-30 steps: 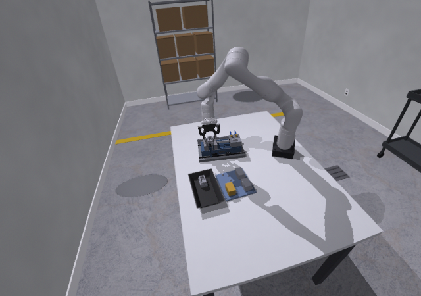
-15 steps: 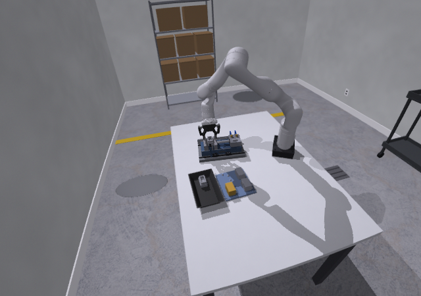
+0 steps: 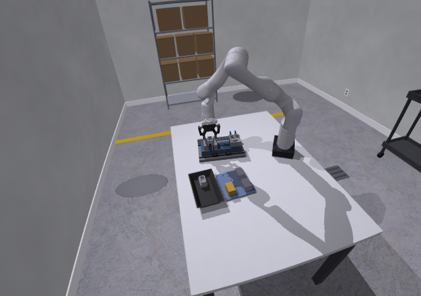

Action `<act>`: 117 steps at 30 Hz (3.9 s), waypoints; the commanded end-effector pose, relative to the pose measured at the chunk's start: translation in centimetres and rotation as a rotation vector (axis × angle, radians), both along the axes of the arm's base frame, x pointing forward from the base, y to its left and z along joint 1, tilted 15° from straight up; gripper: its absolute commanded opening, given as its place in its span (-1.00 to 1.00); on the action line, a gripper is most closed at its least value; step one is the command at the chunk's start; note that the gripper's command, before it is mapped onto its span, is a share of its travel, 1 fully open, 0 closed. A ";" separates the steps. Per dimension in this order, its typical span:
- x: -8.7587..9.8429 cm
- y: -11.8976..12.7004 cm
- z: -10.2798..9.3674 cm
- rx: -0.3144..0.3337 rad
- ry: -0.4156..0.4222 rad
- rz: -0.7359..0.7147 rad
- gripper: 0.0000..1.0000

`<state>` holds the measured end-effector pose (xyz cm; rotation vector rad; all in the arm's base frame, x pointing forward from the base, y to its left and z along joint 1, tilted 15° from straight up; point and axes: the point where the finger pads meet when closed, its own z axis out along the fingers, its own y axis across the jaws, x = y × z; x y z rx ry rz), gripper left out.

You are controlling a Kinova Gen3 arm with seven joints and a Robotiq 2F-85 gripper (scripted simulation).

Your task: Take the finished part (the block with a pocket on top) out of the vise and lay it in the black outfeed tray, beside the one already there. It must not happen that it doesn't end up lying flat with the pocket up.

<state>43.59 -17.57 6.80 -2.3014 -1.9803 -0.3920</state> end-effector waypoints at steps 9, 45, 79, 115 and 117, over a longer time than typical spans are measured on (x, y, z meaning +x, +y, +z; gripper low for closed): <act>0.0 0.0 0.1 -0.001 -0.002 -0.001 0.34; 0.0 0.0 0.1 -0.001 -0.002 -0.001 -1.00; 0.0 0.0 0.1 -0.001 -0.002 -0.001 -1.00; -0.4 -0.8 3.3 -0.001 -0.002 -0.001 -1.00; -0.5 -0.9 3.6 -0.001 -0.002 -0.001 -1.00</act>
